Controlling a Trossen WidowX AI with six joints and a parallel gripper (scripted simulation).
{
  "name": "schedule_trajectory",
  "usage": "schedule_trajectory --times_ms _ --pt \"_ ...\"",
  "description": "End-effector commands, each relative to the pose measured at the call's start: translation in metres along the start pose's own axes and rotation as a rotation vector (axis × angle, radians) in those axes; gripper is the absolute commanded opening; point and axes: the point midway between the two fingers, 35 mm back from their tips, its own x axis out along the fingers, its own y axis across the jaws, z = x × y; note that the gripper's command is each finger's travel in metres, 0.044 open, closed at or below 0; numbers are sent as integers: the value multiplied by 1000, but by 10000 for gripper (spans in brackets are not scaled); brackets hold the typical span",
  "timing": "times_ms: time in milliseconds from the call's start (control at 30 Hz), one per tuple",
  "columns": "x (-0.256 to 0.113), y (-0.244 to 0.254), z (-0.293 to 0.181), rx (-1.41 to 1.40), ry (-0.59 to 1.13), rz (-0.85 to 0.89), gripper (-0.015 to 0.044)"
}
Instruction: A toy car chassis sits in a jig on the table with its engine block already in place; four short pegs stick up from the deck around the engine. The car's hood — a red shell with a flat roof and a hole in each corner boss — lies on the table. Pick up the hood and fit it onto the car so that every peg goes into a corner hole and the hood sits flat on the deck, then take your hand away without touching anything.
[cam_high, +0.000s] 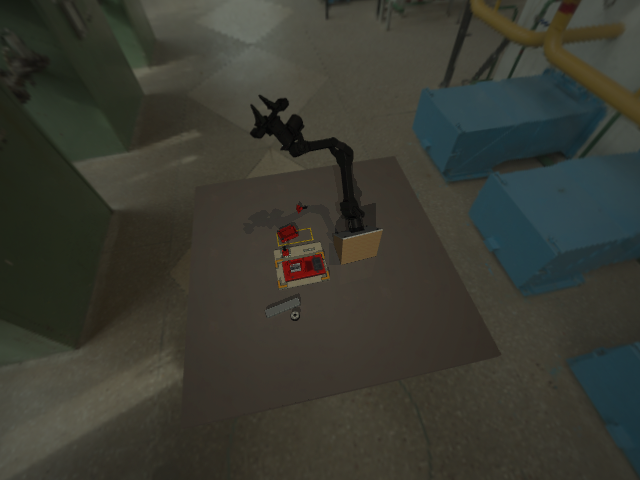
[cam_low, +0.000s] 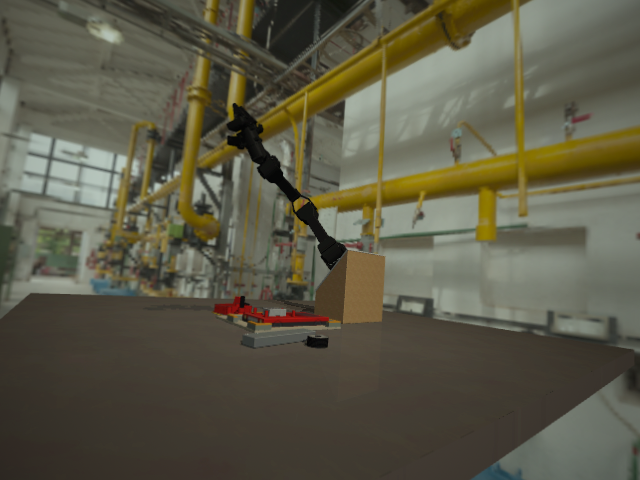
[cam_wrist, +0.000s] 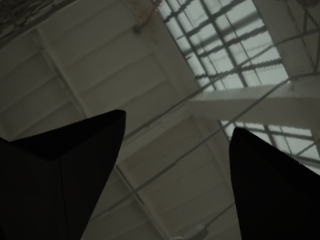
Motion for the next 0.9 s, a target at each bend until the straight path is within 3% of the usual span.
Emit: schedule_trajectory --times_ms 0,33,400,867 --pt "0 0 0 0 0 0 193" --pt "0 0 0 0 0 0 167" --pt "-64 -92 56 -566 -15 -346 440" --pt "-206 -181 128 -1218 199 -861 440"
